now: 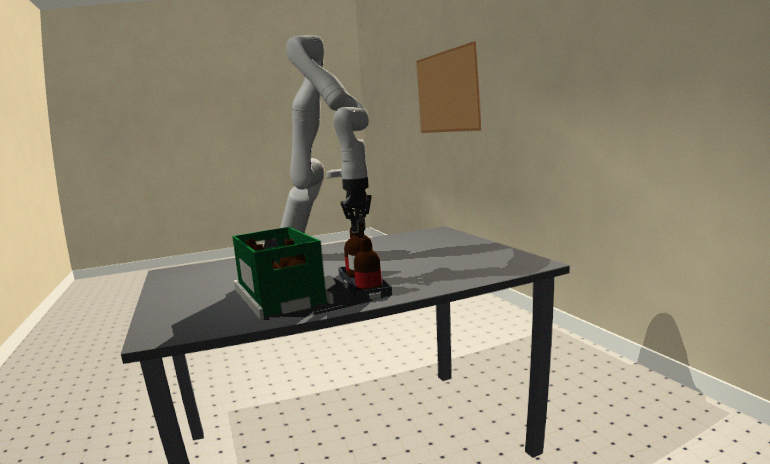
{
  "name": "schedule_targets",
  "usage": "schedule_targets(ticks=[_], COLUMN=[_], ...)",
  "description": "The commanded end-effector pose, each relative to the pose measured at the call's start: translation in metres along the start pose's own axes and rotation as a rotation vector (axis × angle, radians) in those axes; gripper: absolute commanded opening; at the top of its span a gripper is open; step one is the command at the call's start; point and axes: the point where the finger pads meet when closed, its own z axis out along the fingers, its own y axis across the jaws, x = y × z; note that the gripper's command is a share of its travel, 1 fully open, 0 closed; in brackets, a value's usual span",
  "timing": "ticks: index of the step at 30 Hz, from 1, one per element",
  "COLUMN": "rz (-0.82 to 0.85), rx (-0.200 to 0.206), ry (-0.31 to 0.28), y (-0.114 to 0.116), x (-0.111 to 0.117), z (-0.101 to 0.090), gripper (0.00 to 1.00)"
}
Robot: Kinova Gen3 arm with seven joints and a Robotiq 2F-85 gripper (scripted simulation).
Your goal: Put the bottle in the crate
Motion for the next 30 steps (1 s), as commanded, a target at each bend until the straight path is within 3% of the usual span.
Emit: schedule_targets(ticks=[1, 30], rz=[0.002, 0.002], rx=[0.001, 0.001], ry=[-0.009, -0.009], y=[-0.0011, -0.0014], x=[-0.002, -0.0024], z=[-0.0047, -0.0129], gripper=[0.0, 0.0])
